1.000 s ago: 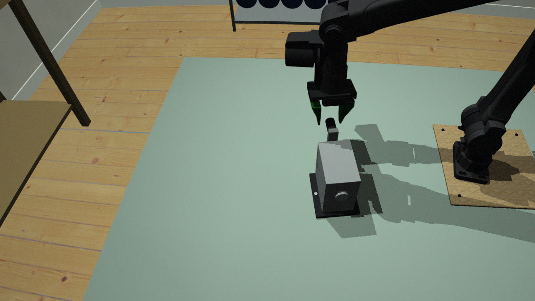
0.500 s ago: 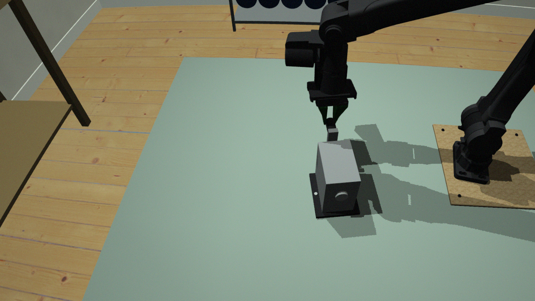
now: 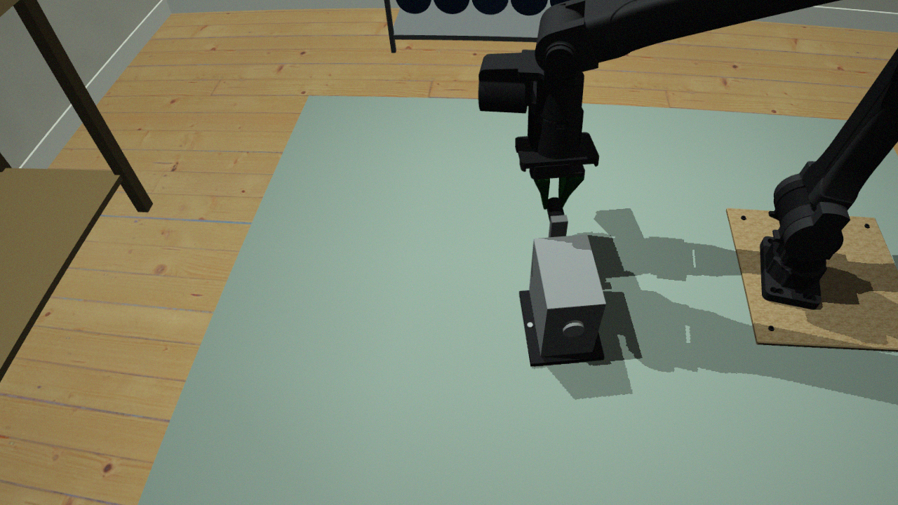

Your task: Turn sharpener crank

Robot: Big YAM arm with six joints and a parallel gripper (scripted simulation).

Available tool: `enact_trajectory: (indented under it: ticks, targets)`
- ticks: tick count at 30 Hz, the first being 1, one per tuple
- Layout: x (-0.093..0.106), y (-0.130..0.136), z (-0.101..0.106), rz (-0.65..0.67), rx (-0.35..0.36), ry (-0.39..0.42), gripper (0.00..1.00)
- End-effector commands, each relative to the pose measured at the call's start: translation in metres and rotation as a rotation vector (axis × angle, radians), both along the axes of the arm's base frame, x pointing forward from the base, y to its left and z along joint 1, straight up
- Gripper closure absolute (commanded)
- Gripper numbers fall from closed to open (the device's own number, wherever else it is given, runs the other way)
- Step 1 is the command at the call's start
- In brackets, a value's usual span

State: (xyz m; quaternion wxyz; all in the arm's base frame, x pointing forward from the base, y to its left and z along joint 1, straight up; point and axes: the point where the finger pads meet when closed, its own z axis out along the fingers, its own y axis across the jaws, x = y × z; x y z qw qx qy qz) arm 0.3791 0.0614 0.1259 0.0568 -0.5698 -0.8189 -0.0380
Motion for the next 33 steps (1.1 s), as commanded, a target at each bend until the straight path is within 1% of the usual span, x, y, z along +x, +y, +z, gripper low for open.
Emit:
enact_trajectory:
  ticks: [1, 2, 3, 4, 11, 21, 33]
  targets:
    - [0.011, 0.000, 0.013, -0.002, 0.005, -0.034, 0.85]
    - [0.011, 0.000, 0.013, -0.002, 0.005, -0.034, 0.85]
    - [0.021, -0.001, 0.020, -0.008, 0.007, -0.047, 0.85]
    - [0.023, 0.001, 0.016, -0.007, 0.006, -0.037, 0.85]
    - [0.036, 0.011, 0.015, -0.001, 0.007, -0.056, 0.85]
    - [0.047, 0.015, 0.010, -0.002, 0.008, -0.056, 0.85]
    - [0.060, 0.020, -0.002, -0.003, 0.008, -0.055, 0.85]
